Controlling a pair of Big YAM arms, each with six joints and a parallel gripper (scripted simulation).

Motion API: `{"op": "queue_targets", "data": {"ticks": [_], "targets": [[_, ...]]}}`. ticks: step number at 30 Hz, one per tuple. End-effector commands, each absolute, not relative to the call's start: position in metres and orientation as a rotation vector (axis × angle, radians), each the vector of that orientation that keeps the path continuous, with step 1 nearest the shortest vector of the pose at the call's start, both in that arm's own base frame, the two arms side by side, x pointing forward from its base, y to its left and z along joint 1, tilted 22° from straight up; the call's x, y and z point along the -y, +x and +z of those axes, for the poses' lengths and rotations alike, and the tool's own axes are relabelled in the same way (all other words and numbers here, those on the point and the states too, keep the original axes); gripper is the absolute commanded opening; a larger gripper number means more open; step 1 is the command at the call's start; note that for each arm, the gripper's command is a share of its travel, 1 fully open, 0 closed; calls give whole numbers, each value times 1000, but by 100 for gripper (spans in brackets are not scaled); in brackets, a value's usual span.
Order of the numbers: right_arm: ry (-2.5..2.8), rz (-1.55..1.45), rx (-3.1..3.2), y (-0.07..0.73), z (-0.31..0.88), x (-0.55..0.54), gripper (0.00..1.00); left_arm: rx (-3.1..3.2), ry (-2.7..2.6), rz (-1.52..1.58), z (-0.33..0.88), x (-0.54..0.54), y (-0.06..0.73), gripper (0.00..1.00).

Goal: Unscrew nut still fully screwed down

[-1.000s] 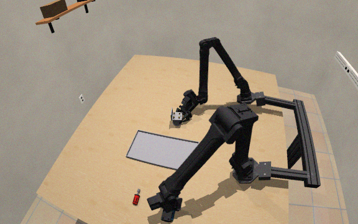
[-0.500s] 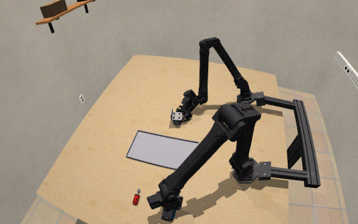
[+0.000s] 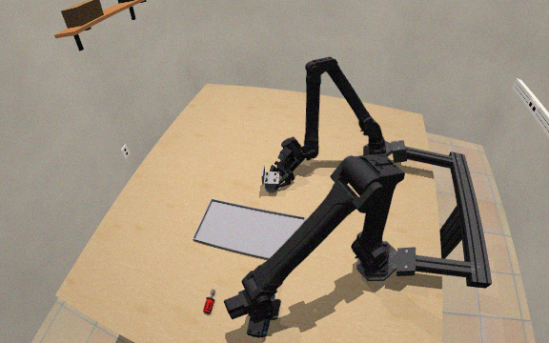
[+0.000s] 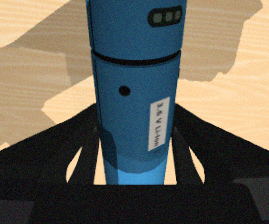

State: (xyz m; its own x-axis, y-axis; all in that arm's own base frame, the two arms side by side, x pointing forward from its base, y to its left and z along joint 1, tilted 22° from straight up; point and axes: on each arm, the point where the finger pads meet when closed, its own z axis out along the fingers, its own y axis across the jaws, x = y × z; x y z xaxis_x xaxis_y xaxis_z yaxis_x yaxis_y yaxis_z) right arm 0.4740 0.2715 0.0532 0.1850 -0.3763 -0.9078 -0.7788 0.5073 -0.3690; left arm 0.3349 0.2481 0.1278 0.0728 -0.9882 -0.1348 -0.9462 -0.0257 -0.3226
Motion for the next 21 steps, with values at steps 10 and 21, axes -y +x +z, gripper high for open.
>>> {"op": "queue_targets", "data": {"ticks": [10,21], "targets": [[-1076,377,-1409,477,59,-274,59,-1883,-1974,-187,175,-261,340,42],[-1076,377,-1409,477,59,-274,59,-1883,-1973,-189,184,-258,337,42]]}}
